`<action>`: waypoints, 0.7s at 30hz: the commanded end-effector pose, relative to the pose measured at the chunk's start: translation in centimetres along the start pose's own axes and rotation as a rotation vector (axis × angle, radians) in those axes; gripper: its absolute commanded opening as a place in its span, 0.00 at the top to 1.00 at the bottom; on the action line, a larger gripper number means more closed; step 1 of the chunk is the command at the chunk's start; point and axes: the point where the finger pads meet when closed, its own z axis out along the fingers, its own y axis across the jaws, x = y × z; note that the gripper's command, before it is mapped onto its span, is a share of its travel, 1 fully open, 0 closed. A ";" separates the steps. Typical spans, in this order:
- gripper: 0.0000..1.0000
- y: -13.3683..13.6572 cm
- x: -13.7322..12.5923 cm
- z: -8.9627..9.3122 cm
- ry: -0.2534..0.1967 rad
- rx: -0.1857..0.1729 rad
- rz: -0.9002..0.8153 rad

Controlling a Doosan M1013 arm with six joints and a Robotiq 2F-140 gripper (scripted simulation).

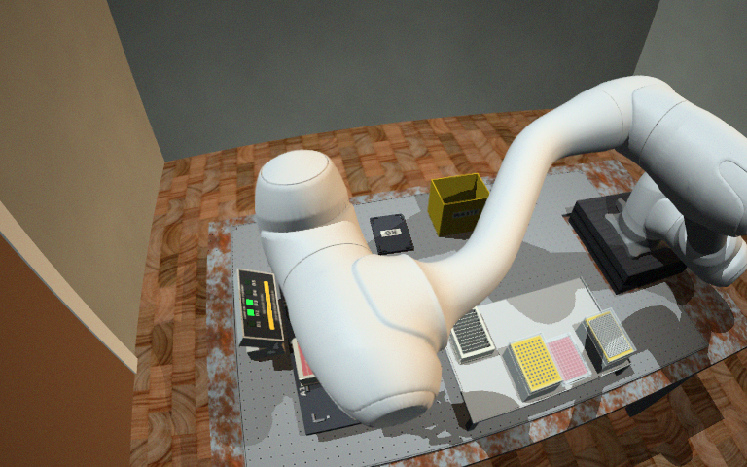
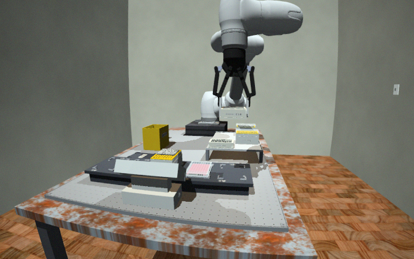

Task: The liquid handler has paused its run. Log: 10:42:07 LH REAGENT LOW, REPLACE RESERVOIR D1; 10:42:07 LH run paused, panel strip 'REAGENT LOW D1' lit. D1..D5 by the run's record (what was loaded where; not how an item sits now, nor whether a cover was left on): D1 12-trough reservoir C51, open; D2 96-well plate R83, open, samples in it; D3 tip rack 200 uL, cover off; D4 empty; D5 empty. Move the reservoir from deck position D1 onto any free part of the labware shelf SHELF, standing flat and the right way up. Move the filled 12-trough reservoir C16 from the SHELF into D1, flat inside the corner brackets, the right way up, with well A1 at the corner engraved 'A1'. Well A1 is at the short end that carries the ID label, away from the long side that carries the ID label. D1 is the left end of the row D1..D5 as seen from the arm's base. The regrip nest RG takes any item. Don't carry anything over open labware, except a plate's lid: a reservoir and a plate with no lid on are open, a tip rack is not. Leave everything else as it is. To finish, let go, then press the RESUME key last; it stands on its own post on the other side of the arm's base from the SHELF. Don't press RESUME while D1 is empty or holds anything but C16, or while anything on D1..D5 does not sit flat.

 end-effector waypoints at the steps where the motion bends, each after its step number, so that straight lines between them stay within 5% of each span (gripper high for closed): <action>1: 1.00 0.0 0.0 0.0 0.000 0.000 0.000; 21: 1.00 0.0 0.0 2.6 0.000 0.000 0.000</action>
